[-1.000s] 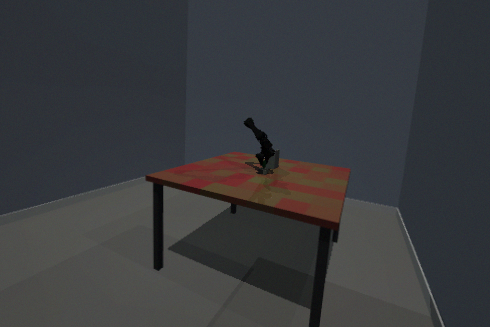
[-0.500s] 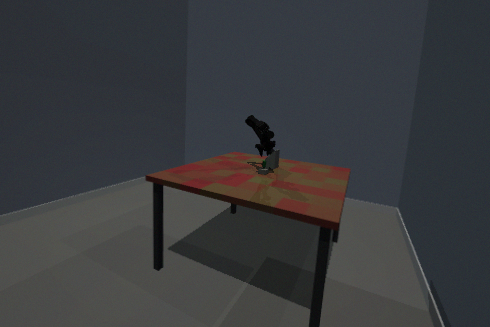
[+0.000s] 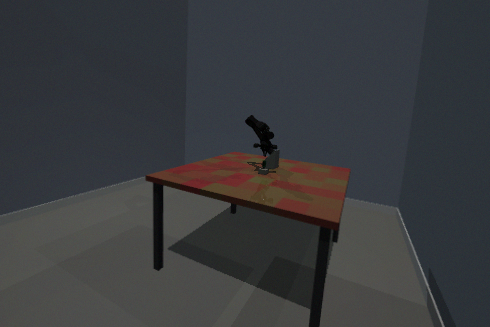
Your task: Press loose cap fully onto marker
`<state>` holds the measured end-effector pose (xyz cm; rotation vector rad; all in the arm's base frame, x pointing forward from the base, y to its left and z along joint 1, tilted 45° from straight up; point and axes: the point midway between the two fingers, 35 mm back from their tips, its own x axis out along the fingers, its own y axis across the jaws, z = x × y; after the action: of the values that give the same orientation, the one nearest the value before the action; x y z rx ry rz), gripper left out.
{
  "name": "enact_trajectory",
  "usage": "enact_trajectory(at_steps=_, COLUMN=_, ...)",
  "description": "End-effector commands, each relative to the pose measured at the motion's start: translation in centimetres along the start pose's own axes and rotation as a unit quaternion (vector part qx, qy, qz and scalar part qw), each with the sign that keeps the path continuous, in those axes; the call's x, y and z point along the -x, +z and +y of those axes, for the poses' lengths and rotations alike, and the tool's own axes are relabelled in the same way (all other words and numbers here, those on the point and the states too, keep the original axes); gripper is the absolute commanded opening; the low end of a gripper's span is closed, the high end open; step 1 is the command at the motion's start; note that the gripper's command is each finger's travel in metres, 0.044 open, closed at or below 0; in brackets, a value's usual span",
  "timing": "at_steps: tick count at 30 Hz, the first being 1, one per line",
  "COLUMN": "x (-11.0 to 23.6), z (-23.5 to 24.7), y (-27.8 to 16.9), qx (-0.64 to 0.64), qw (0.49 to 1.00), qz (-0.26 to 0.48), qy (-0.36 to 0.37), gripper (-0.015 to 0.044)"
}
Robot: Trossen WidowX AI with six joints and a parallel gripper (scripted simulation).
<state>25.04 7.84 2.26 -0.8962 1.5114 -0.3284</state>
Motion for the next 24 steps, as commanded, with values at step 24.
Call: enact_trajectory(at_steps=24, x=-2.5, z=0.1, y=0.1, qx=-0.142, qw=0.990, qz=0.000, qy=-0.002, gripper=0.0000)
